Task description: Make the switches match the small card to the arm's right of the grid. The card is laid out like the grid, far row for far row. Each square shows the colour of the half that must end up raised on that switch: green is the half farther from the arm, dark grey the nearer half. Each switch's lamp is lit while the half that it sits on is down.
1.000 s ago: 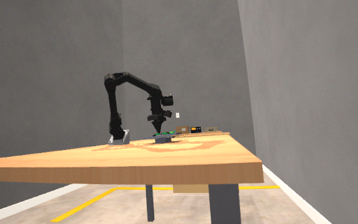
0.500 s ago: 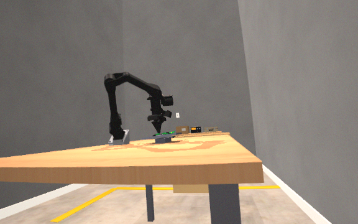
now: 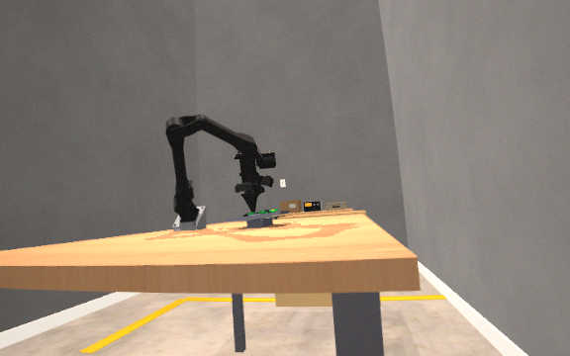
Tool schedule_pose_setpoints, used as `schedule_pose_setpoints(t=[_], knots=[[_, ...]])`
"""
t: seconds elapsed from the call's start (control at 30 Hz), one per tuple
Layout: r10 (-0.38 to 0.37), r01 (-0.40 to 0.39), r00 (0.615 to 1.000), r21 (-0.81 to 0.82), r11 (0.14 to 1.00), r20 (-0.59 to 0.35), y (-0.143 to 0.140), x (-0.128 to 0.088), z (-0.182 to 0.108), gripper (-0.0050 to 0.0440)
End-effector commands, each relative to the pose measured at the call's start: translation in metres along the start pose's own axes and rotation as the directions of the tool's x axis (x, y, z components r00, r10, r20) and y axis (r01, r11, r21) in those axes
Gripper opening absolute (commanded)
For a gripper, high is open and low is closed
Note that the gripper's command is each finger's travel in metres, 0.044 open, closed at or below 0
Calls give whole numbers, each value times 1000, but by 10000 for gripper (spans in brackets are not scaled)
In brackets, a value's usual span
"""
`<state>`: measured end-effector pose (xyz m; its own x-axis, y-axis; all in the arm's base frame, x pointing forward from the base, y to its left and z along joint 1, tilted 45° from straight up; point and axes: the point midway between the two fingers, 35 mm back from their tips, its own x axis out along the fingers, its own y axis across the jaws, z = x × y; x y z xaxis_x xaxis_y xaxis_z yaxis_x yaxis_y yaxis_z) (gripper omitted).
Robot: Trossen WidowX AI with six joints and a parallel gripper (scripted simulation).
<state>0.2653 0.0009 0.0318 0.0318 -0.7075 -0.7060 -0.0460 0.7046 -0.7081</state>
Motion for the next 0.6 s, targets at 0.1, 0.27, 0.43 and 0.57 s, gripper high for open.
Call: schedule_pose_setpoints(t=[0.1, 0.27, 0.43, 0.57], knots=[[-3, 3, 1000, -5, 1000, -12, 0, 6, -2, -50], [4, -4, 1000, 8, 1000, 2, 0, 0, 2, -50], [22, -23, 999, 28, 999, 43, 0, -60, 4, -50], [12, -12, 999, 14, 1000, 31, 0, -67, 0, -50]])
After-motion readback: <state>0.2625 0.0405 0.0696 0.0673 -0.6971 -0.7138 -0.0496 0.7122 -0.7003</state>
